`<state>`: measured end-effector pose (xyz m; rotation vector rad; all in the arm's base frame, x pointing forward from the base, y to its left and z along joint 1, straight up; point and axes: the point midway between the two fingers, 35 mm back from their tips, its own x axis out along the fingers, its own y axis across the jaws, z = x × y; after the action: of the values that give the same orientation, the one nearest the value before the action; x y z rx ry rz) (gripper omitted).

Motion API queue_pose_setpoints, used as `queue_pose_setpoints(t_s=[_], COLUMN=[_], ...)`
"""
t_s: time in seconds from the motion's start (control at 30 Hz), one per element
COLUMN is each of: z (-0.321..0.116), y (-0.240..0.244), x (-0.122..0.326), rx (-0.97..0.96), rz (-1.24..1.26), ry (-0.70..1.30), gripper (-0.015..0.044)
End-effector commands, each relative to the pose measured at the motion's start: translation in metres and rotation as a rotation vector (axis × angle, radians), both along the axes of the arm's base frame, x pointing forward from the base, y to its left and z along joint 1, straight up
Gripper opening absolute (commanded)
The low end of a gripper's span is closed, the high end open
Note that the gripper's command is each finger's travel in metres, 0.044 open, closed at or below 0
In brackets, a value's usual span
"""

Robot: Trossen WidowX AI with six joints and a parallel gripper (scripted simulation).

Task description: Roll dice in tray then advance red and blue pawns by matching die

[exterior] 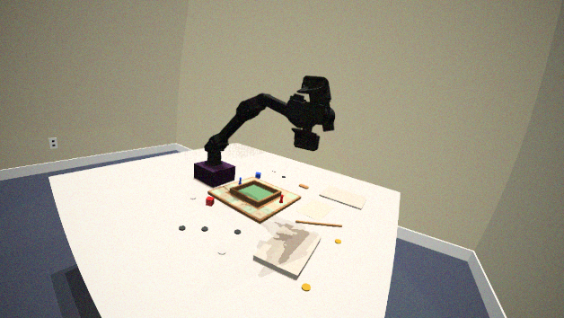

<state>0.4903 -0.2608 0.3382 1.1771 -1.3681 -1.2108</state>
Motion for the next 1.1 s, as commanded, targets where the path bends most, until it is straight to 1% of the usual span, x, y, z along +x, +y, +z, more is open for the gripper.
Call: queue_pose_setpoints(t_s=[0.0,0.07,0.13,0.33,0.53,0.83,1.07], z=[0.0,-0.004,-0.011,-0.049,-0.106,-0.168,-0.219], y=[-0.001,-0.012,-0.027,-0.065,-0.088,-0.094,-0.08], x=[0.0,-0.001,-0.003,-0.019,-0.052,-0.104,-0.16], rx=[0.001,0.006,0.018,0.073,0.137,0.177,0.159], rz=[0.003,0.023,0.056,0.182,0.386,0.678,1.027], ry=[0.019,0.169,0.396,1.063,1.686,2.195,2.529], gripper=[0.0374,0.0321,0.0275,0.0275,0.0275,0.0275,0.0275])
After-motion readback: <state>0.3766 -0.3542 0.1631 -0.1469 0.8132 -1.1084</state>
